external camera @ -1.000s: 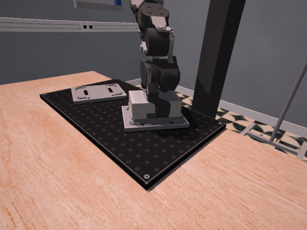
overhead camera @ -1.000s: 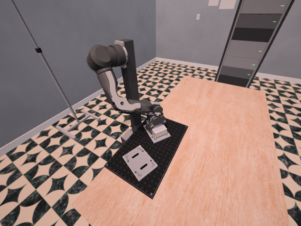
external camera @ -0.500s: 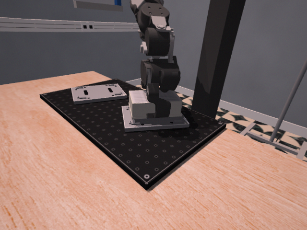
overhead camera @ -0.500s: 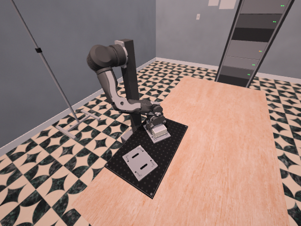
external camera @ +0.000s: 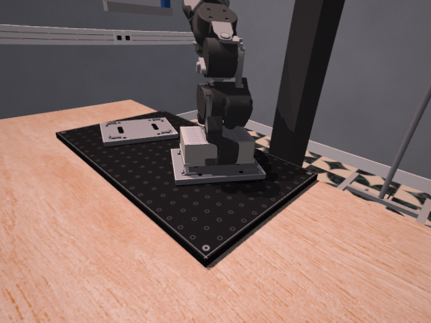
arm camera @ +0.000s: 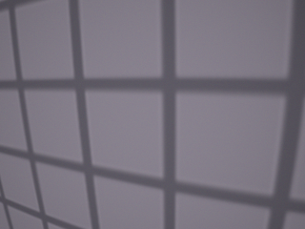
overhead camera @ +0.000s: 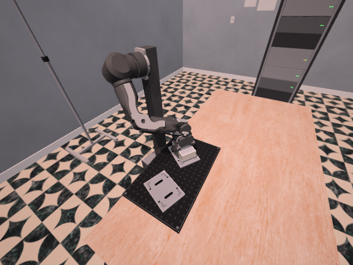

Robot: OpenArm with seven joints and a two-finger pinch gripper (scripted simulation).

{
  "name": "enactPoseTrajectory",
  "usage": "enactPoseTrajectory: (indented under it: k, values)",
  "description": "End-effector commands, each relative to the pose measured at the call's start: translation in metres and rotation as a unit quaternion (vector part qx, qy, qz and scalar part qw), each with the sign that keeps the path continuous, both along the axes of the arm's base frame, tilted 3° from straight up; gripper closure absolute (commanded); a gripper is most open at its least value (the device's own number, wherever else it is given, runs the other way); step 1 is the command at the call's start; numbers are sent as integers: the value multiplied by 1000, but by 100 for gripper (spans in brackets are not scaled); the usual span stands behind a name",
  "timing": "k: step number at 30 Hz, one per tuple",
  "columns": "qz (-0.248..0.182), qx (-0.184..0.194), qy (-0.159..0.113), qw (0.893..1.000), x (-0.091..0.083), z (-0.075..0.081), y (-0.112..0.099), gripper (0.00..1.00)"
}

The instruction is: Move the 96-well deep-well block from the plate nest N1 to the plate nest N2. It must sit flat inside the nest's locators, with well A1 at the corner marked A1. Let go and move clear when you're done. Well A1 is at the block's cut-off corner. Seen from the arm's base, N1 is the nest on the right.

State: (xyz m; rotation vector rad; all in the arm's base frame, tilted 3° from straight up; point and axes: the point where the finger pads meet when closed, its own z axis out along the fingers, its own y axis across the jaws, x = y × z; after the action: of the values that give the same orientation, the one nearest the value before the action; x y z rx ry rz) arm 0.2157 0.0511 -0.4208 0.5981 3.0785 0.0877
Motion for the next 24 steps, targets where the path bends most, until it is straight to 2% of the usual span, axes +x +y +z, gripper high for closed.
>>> enactPoseTrajectory:
  k: [1, 24]
  values:
    - [-1, 1, -1, 1000, 0, 1, 1, 100]
    - [2, 3, 0, 1000, -2, -4, 1, 100]
